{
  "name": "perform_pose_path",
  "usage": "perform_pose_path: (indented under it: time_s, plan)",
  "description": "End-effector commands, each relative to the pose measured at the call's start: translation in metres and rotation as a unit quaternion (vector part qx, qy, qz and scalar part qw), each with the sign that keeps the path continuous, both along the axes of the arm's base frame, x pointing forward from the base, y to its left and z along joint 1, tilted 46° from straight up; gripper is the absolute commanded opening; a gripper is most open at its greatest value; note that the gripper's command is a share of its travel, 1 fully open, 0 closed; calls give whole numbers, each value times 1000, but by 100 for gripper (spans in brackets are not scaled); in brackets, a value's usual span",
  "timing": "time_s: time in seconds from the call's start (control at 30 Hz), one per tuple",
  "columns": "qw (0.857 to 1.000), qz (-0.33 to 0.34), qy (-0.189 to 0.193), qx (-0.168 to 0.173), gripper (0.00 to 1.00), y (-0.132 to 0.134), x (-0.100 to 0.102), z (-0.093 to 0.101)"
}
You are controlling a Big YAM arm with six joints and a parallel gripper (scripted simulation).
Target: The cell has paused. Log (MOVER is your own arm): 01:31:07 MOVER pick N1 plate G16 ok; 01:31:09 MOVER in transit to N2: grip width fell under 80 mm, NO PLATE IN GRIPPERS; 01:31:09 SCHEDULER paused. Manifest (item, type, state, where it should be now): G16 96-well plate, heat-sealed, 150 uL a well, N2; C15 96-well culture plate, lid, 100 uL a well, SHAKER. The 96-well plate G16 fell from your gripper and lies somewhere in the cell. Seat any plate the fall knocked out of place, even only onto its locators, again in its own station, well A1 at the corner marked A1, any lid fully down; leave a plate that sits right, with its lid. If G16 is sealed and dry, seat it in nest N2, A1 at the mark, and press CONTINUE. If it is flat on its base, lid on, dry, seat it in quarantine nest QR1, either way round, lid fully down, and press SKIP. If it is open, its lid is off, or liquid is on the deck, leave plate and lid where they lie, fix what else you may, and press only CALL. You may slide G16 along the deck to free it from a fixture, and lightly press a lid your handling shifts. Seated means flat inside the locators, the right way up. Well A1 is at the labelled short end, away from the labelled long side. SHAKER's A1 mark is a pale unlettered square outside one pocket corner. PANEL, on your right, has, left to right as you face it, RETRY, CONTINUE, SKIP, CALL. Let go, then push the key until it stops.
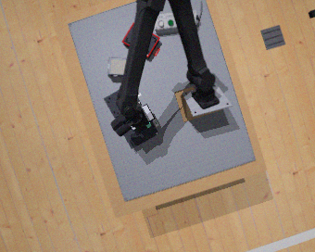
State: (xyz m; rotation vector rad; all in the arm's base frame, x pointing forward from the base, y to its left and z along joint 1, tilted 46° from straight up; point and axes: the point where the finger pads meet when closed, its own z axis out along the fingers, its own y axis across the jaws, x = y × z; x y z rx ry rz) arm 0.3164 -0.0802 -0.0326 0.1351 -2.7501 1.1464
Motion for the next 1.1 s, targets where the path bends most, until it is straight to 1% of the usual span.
perform_pose_path:
  time_s: [0.0, 0.1, 0.13, 0.23, 0.37, 0.47, 0.53, 0.6, 0.67, 0.7, 0.8, 0.93, 1.0, 1.07]
  plan:
    - [1000, 2, -21, 3, 0, -4, 26, 17]
    - [1000, 2, -21, 3, 0, -5, 26, 18]
    - [1000, 2, -9, 2, 0, -7, 23, 9]
    - [1000, 2, -20, 2, 0, -10, 29, 22]
    - [1000, 2, -22, 2, 0, -15, 32, 27]
    - [1000, 2, -15, 1, 0, -18, 32, 26]
    - [1000, 2, -21, 2, 0, -21, 35, 32]
    - [1000, 2, -21, 1, 0, -23, 36, 34]
    - [1000, 2, -21, 1, 0, -23, 36, 34]
    - [1000, 2, -9, 1, 0, -24, 33, 26]
    - [1000, 2, -20, 1, 0, -28, 38, 39]
    - [1000, 2, -20, 1, 0, -32, 41, 42]
    - [1000, 2, -15, 1, 0, -35, 41, 41]
    - [1000, 2, -19, 1, 0, -37, 43, 46]
